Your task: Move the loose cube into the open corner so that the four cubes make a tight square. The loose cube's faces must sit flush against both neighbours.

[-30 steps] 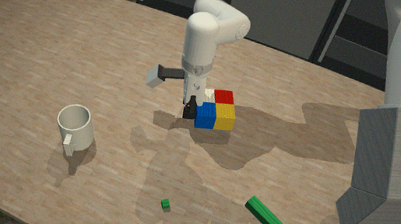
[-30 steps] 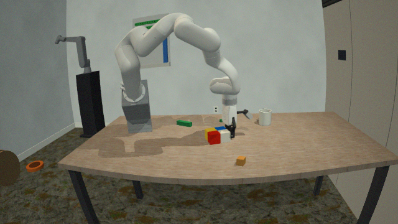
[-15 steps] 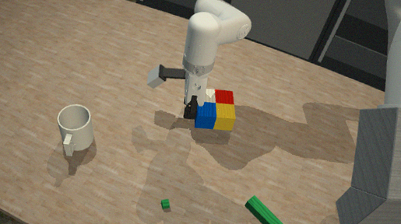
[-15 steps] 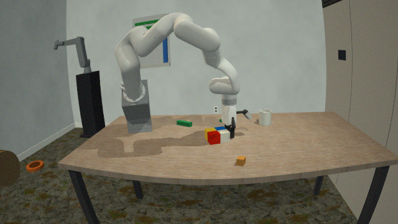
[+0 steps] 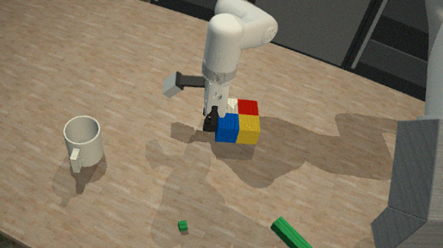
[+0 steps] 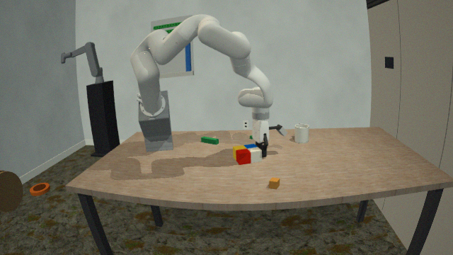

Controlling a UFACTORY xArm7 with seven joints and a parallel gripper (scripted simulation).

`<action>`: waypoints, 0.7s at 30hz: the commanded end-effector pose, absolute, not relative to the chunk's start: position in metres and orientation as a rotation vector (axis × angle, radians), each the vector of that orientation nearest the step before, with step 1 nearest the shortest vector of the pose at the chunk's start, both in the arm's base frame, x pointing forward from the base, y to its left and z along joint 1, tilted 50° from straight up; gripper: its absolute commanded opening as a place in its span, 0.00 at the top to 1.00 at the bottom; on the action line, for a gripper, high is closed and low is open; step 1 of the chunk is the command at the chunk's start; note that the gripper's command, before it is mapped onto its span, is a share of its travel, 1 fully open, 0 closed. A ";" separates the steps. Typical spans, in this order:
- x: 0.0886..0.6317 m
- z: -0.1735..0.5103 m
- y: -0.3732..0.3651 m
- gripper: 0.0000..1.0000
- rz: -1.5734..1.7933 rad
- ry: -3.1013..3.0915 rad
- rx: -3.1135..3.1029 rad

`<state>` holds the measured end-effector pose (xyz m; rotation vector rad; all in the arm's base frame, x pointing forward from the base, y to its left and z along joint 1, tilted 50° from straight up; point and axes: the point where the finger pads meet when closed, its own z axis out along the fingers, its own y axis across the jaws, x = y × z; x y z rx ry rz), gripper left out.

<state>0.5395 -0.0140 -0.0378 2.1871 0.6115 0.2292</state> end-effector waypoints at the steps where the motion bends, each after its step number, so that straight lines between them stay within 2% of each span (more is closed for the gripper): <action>1: 0.540 -0.038 -0.012 0.52 0.233 0.614 2.188; 21: 0.549 -0.038 -0.007 0.52 0.233 0.614 2.188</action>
